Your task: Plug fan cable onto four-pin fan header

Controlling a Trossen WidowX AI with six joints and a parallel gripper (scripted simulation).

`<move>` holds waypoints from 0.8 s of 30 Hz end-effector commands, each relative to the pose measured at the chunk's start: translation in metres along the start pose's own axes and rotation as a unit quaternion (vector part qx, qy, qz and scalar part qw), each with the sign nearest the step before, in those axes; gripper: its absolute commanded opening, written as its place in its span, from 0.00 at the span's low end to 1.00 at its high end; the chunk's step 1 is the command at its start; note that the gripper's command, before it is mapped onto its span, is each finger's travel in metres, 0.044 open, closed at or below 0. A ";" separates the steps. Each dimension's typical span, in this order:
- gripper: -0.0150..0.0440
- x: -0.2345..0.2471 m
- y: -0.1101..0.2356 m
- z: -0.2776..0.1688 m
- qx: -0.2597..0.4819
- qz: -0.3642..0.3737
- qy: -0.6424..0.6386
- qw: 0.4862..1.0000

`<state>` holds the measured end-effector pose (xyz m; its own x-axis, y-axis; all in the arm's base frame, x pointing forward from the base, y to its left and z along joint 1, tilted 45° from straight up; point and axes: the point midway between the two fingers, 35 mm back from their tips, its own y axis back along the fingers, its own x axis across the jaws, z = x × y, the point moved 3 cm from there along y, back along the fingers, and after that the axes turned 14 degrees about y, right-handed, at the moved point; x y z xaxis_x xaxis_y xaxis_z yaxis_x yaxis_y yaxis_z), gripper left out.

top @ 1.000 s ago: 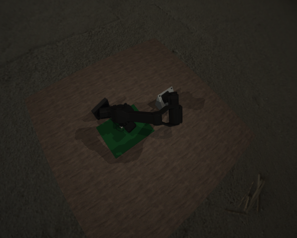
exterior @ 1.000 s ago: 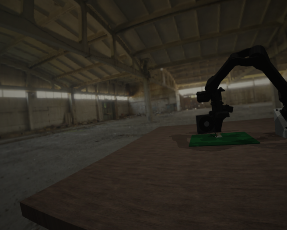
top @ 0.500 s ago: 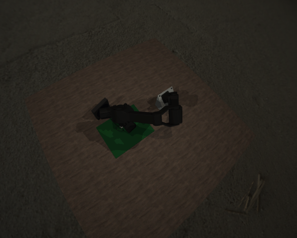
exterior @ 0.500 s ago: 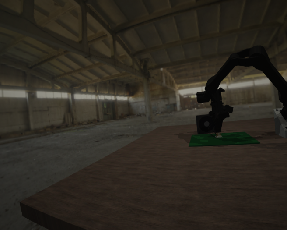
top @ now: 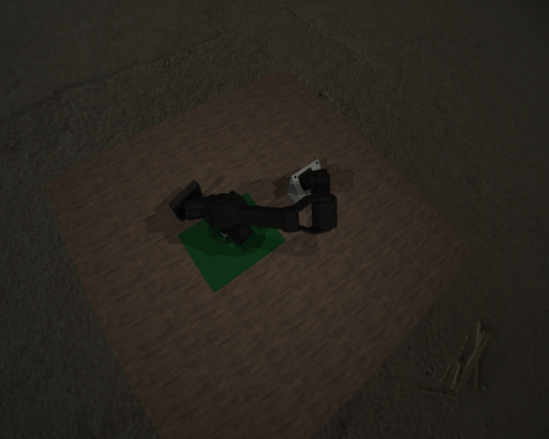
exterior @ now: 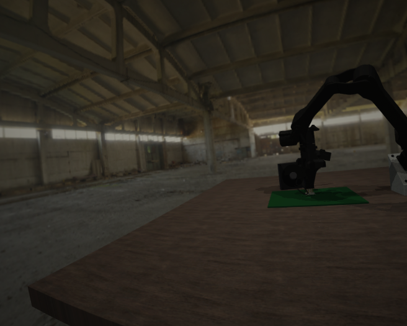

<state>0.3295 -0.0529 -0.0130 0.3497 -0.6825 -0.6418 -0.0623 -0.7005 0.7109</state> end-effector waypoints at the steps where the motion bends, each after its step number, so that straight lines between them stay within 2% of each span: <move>1: 0.25 0.000 -0.001 0.000 0.001 -0.002 -0.002 1.000; 24: 0.25 0.000 -0.009 0.000 0.001 -0.002 -0.002 1.000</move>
<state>0.3307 -0.0486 -0.0173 0.3501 -0.6827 -0.6414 -0.0632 -0.7004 0.7110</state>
